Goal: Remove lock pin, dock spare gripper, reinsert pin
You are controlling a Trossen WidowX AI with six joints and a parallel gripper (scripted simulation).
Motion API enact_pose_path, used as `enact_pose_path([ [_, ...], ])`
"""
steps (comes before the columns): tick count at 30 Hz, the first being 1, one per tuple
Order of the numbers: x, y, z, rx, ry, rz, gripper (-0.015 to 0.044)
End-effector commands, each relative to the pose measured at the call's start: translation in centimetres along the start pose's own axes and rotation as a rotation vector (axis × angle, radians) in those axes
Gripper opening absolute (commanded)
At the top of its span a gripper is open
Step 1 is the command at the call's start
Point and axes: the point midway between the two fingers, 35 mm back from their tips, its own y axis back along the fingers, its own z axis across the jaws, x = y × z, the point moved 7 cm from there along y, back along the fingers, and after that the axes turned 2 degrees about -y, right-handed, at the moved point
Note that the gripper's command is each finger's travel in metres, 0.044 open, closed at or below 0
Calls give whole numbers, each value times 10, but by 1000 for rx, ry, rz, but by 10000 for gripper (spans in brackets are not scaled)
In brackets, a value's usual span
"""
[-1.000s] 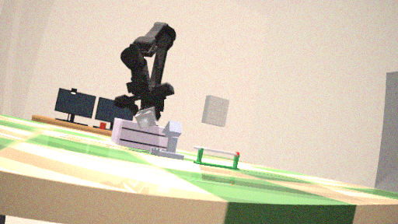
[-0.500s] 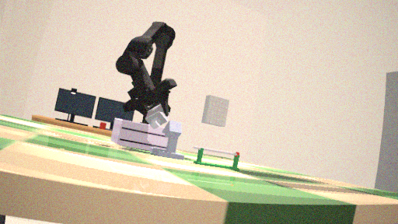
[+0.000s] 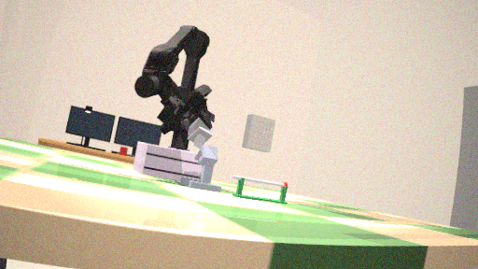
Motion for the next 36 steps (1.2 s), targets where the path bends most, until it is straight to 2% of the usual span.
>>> enact_pose_path([
  [1, 4, 3, 4, -67, -87, 57, 0],
  [9, 12, 8, 8, -163, -232, 144, 0],
  [36, -6, -10, 7, -169, -233, 145, 0],
])
